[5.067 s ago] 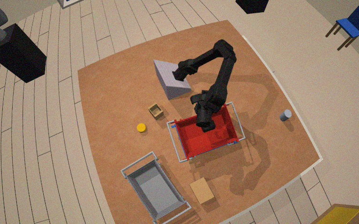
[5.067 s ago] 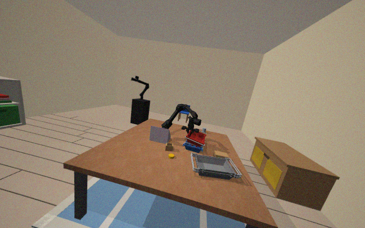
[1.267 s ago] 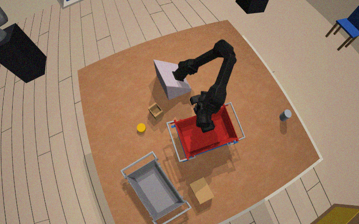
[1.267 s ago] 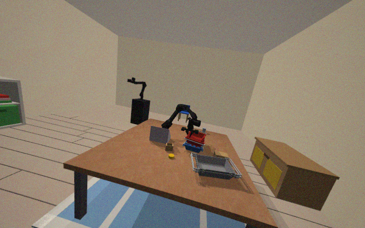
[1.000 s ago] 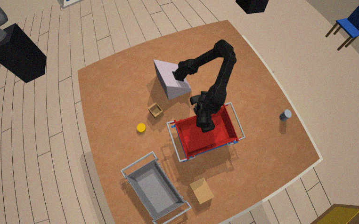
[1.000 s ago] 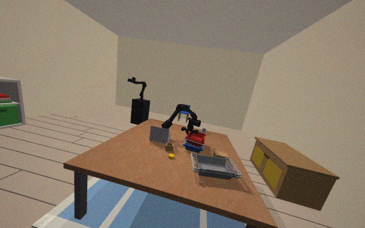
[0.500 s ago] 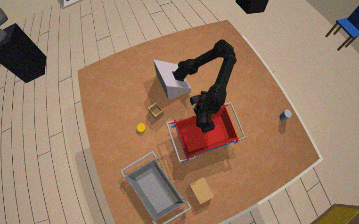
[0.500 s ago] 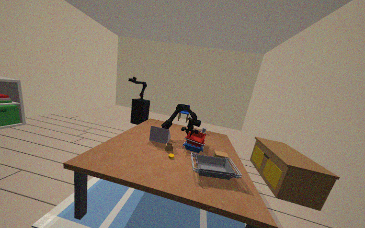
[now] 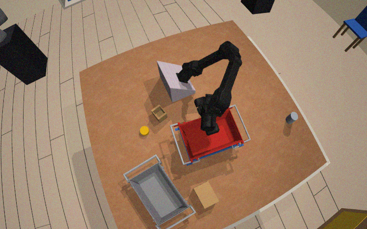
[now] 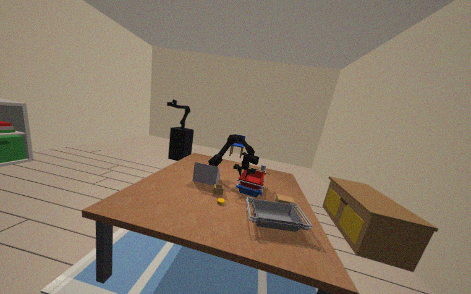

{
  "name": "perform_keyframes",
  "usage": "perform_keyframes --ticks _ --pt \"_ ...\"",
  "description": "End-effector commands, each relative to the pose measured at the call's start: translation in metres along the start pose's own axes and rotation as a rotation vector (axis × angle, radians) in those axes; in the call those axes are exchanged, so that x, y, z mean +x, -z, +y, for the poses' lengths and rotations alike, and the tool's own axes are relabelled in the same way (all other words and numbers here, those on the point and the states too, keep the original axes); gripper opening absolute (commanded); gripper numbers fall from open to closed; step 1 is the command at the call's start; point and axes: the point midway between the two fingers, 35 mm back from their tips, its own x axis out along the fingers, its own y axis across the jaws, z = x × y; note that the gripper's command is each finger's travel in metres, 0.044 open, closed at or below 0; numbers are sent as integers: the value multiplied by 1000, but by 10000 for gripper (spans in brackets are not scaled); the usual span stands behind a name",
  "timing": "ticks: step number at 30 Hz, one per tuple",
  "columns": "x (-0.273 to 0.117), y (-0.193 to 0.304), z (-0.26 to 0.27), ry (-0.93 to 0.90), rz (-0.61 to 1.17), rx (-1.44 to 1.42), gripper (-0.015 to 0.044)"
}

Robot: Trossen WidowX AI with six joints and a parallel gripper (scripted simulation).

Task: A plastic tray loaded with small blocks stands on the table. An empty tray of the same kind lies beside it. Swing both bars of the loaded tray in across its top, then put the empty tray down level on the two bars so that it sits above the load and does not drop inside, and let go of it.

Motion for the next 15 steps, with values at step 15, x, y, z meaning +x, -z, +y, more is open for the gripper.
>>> perform_keyframes --ticks 15 --pt "0 0 0 0 0 0 440"
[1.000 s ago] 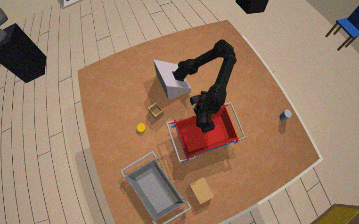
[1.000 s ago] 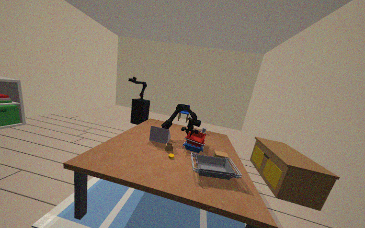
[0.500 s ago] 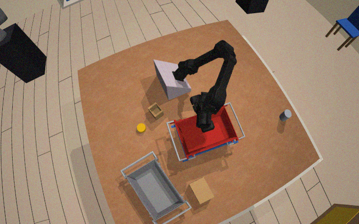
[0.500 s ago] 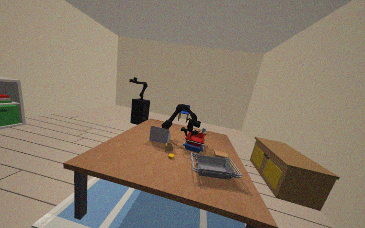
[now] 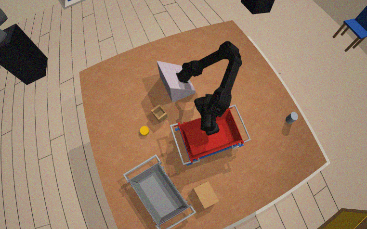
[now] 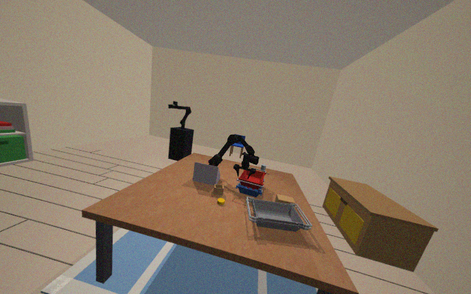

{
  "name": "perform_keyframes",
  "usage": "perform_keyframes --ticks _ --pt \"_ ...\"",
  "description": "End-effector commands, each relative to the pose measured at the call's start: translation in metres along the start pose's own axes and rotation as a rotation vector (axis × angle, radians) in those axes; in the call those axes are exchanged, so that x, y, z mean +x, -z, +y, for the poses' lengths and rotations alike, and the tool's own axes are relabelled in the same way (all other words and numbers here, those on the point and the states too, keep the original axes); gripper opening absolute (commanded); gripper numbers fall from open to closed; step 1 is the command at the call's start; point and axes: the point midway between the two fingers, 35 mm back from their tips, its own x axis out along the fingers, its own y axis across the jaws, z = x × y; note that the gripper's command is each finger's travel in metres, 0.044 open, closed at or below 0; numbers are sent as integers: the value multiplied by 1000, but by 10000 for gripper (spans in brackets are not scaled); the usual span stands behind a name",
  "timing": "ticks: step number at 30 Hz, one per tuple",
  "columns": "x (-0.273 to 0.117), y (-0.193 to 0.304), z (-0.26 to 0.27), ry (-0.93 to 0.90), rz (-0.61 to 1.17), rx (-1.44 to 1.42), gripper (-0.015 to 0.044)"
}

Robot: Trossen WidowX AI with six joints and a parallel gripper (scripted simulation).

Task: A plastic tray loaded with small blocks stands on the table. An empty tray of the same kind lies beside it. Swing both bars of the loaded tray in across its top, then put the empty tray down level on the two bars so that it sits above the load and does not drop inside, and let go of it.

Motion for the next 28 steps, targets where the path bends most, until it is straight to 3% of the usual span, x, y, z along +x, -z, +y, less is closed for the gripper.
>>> perform_keyframes --ticks 1,8,28 --pt "0 0 0 0 0 0 440" --pt "-9 1 -2 0 2 1 440" --pt "-110 0 -1 -5 5 7 440"
